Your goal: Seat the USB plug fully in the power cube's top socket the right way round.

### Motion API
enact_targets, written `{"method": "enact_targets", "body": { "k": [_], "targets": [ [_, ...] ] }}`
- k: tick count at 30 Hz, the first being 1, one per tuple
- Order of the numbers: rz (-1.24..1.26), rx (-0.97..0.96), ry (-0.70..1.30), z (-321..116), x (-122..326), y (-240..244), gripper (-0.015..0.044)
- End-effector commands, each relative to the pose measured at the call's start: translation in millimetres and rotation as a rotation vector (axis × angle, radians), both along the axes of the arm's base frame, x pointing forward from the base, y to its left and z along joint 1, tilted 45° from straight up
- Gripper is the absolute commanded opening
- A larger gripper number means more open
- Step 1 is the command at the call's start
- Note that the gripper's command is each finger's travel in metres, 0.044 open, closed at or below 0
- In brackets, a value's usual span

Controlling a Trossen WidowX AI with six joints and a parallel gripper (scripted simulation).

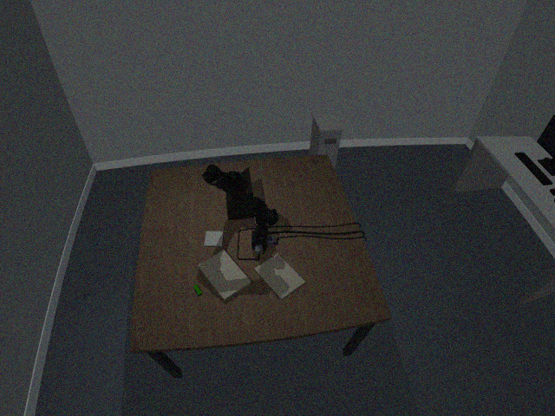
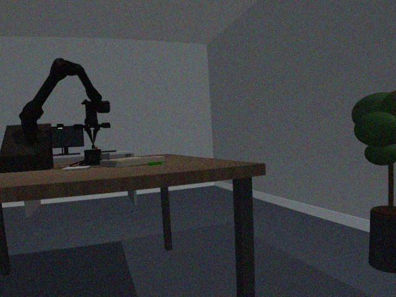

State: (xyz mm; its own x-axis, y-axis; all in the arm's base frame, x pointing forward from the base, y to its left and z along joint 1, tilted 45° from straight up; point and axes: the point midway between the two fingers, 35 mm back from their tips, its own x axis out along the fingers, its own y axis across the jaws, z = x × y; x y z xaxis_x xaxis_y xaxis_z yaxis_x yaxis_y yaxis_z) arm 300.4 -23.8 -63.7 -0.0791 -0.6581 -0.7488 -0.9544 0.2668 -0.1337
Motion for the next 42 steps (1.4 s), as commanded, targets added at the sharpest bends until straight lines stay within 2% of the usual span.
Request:
{"method": "enact_targets", "body": {
  "k": [1, 42],
  "targets": [
    [0.005, -0.002, 0.005, -0.9, -1.0, -0.9, 0.0000],
    [0.005, -0.002, 0.005, -4.4, -1.5, -4.4, 0.0000]
  ]
}}
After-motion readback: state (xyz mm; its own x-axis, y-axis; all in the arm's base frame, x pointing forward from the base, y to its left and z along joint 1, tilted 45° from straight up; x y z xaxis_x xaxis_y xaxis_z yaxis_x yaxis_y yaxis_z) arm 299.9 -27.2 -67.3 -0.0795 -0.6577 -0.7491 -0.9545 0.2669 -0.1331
